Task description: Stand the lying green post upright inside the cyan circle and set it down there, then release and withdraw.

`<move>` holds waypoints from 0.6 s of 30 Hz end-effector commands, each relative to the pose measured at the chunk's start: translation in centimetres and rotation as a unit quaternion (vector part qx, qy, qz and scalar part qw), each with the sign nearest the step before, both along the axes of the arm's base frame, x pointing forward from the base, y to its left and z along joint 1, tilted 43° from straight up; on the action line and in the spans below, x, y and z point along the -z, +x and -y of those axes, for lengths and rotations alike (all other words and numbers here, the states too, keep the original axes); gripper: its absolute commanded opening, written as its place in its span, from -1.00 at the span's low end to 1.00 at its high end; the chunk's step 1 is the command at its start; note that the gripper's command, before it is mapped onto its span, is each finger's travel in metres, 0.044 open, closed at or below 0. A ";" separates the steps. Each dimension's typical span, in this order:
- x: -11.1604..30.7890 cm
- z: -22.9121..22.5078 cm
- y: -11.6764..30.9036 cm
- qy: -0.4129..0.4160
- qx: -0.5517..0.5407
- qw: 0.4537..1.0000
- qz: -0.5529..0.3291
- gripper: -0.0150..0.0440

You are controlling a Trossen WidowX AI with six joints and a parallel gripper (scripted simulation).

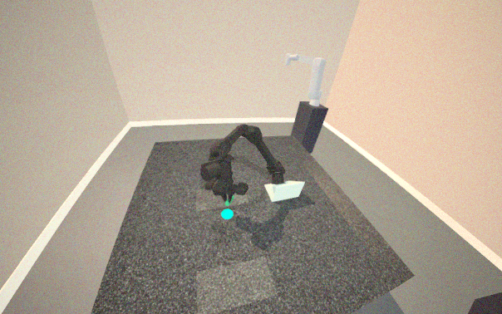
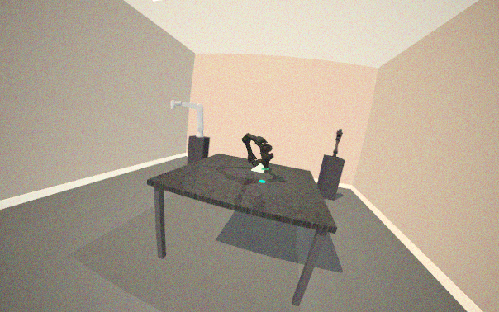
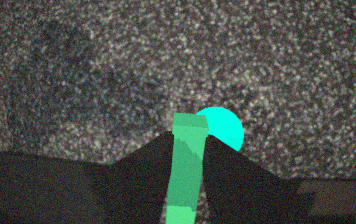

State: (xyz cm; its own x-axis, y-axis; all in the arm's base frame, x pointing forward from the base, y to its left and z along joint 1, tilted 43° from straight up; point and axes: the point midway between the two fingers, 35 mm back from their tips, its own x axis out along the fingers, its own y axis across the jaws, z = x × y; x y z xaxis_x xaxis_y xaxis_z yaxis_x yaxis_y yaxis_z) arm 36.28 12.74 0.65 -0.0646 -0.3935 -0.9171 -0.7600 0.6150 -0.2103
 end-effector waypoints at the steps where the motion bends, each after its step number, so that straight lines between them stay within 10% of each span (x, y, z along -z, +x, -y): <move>1: 0.2 0.2 -0.1 0.015 0.000 1.000 -0.001 -0.42; 18: 0.7 0.3 0.0 0.074 -0.003 0.997 0.014 -0.42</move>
State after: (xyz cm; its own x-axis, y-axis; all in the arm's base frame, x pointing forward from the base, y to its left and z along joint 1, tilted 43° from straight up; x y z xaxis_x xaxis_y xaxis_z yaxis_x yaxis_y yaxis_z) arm 36.41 12.54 0.08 -0.0368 -0.2749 -0.9608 -0.7573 0.6349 -0.1527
